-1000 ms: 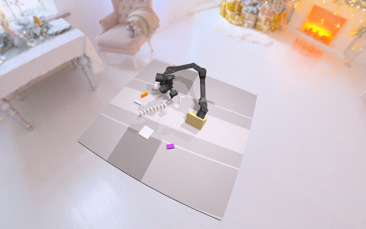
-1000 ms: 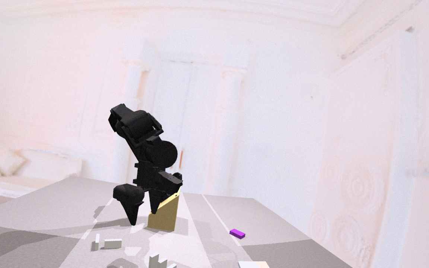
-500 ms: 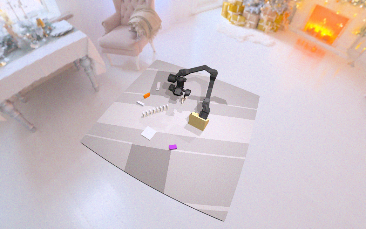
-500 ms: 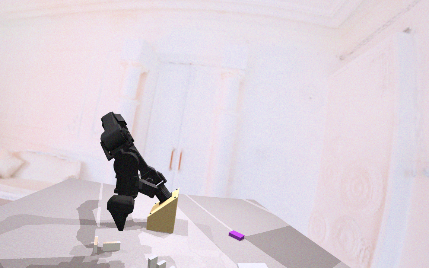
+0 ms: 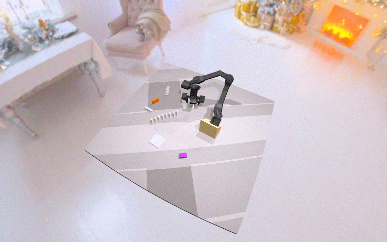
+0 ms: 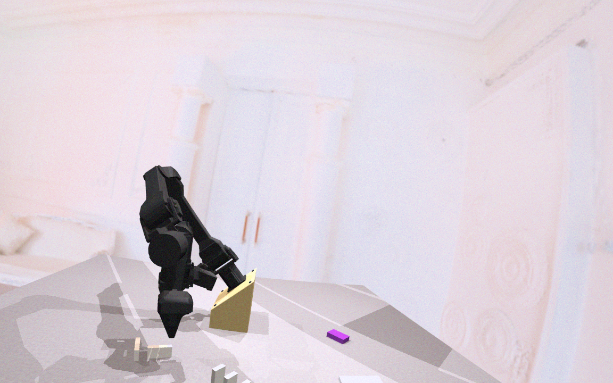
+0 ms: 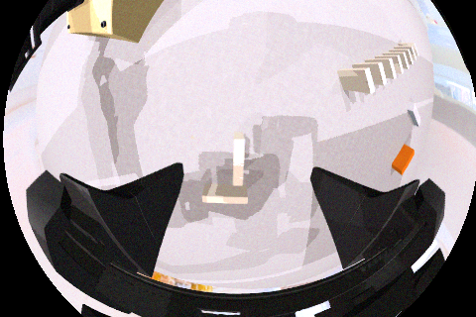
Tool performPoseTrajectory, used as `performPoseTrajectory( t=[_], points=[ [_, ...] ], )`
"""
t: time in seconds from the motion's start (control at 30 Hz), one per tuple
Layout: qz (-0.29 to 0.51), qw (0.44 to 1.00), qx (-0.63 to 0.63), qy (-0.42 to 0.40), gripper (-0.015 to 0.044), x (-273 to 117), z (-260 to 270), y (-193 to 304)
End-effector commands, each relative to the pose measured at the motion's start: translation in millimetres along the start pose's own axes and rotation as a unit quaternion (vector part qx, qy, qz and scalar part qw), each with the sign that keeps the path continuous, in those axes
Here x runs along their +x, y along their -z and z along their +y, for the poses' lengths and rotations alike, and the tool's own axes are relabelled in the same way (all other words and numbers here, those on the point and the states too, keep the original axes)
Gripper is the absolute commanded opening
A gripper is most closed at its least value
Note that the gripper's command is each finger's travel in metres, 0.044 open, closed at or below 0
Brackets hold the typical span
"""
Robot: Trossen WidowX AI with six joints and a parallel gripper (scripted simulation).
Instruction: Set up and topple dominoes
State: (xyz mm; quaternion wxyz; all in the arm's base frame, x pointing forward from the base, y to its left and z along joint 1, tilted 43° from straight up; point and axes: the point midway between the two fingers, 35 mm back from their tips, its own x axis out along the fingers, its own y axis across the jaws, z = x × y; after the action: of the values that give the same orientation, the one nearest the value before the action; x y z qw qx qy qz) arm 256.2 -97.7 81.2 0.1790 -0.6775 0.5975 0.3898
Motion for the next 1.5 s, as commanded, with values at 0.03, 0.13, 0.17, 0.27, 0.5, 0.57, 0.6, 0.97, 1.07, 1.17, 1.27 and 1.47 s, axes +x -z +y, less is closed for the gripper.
performPoseTrajectory(
  t=[0.03,0.13,0.17,0.27,0.5,0.57,0.6,0.97,1.07,1.17,1.27,1.47],
  points=[
    [0.000,1.000,-0.007,-0.010,0.0440,37,5,-2],
    [0.002,1.000,-0.011,-0.009,0.0440,52,6,0],
    [0.002,1.000,-0.012,-0.009,0.0440,53,6,1],
    [0.002,1.000,-0.012,-0.009,0.0440,53,6,1],
    [0.003,1.000,-0.012,-0.010,0.0440,63,6,1],
    [0.003,1.000,-0.012,-0.010,0.0440,66,6,1],
    [0.003,1.000,-0.012,-0.010,0.0440,67,6,1],
    [0.003,1.000,-0.012,-0.010,0.0335,68,6,1],
    [0.003,1.000,-0.012,-0.010,0.0256,68,6,1],
    [0.003,1.000,-0.012,-0.010,0.0177,68,6,1],
    [0.003,1.000,-0.012,-0.010,0.0099,68,6,1],
    [0.003,1.000,-0.012,-0.010,0.0027,68,6,1]
  ],
)
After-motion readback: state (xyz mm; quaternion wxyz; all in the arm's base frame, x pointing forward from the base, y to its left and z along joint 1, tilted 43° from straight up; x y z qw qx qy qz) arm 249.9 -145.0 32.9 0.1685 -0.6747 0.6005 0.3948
